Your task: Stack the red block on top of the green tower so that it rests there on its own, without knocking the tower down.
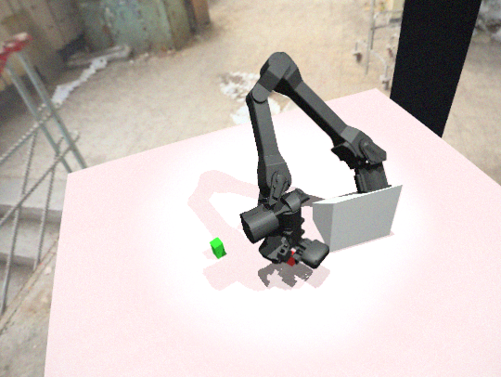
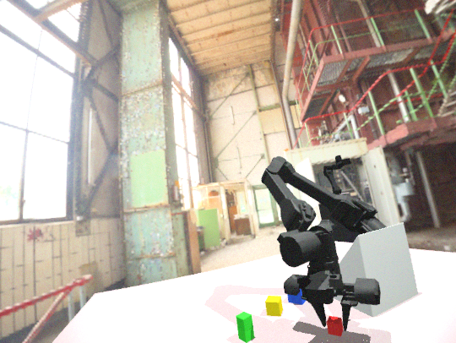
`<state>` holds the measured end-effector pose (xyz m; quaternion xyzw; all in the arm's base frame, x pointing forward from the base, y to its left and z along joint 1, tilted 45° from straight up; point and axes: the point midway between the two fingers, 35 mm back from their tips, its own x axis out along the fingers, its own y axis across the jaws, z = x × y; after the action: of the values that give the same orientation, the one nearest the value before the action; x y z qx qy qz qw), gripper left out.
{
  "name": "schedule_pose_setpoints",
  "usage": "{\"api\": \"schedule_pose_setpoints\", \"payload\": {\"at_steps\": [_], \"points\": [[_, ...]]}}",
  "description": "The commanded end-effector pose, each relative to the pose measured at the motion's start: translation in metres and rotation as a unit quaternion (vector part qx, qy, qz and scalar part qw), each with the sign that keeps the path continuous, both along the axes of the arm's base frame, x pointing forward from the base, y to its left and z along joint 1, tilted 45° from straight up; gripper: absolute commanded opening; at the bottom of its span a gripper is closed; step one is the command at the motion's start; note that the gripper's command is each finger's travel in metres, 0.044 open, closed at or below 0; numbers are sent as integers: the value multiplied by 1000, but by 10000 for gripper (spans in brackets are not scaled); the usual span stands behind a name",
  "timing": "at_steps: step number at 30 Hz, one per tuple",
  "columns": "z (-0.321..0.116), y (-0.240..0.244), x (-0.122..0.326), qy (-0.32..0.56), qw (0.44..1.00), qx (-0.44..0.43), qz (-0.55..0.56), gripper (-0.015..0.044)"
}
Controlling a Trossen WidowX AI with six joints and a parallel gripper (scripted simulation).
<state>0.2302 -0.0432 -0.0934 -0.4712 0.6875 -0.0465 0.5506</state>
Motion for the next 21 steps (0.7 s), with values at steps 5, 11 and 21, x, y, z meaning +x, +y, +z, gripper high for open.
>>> {"api": "schedule_pose_setpoints", "payload": {"at_steps": [5, 11, 21], "points": [[0, 0, -1, 2, 1000, -1, 1, 72], [3, 3, -1, 2, 1000, -1, 1, 0], [35, 35, -2, 2, 1000, 0, 1, 0]]}}
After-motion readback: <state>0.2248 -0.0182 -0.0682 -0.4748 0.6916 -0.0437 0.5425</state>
